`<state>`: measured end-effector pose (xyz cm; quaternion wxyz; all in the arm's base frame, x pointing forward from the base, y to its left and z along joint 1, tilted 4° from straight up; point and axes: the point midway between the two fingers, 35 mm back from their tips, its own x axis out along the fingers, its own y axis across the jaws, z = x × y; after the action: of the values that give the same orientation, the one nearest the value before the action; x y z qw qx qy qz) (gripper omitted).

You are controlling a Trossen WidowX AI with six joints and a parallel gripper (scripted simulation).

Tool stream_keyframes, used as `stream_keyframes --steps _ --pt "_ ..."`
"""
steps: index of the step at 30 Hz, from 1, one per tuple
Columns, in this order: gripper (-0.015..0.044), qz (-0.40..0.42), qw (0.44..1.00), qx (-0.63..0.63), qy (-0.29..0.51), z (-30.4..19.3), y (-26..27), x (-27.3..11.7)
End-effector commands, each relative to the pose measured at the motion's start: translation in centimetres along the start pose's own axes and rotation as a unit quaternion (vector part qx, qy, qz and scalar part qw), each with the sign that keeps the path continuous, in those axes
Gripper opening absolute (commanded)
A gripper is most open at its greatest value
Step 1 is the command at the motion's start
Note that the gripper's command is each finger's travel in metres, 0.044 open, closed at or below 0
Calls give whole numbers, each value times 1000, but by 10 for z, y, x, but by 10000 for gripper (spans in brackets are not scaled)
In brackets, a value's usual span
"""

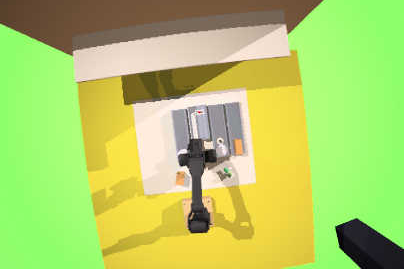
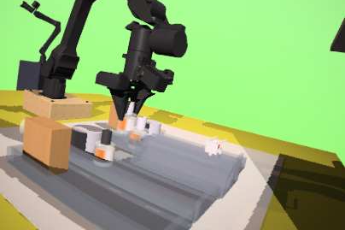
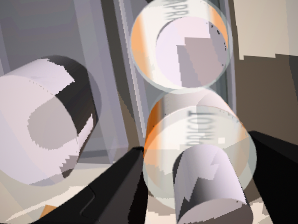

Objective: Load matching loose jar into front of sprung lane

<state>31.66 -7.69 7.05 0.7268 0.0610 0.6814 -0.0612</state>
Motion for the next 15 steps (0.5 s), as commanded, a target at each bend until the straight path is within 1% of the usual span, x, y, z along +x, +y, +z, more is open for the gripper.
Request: stream_keyframes --steps 1,15 --pt "0 1 1000 2 -15 8 0 -3" --pt "0 1 1000 2 -15 10 0 -3"
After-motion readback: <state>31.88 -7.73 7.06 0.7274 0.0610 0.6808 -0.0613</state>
